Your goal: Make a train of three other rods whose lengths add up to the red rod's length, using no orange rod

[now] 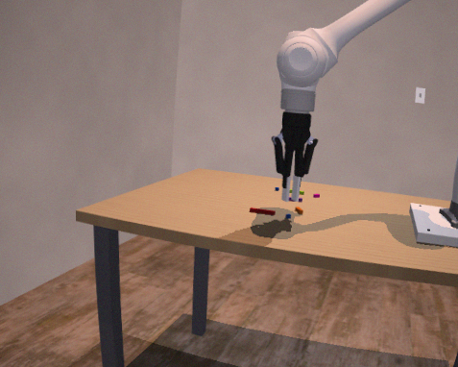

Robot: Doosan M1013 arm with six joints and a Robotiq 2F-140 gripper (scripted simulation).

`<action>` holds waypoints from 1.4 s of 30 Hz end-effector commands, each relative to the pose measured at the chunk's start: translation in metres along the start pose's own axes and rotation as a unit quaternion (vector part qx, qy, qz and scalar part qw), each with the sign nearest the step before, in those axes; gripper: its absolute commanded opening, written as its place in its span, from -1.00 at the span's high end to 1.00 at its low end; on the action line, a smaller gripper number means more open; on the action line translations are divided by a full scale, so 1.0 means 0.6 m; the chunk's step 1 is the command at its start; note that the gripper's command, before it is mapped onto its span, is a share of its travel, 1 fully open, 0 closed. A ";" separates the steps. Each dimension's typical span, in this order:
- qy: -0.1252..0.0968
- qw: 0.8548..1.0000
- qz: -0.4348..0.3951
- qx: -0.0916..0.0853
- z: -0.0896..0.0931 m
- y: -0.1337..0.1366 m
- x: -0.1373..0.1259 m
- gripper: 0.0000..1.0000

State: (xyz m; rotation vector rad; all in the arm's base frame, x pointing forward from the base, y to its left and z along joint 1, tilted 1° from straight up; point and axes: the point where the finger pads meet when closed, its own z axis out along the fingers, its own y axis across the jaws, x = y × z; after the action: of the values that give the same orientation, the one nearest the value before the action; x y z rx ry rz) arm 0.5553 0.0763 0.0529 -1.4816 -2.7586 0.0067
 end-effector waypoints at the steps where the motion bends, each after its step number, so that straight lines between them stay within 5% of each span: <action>1: 0.000 1.000 0.000 0.000 0.007 0.000 0.000 0.71; 22: 0.000 1.000 0.000 0.000 0.047 0.000 0.000 0.71; 42: 0.000 1.000 0.000 0.000 0.052 0.000 0.000 0.71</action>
State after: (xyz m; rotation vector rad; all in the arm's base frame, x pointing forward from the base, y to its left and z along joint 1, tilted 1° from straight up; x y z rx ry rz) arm 0.5550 0.0760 0.0216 -1.4816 -2.7586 0.0067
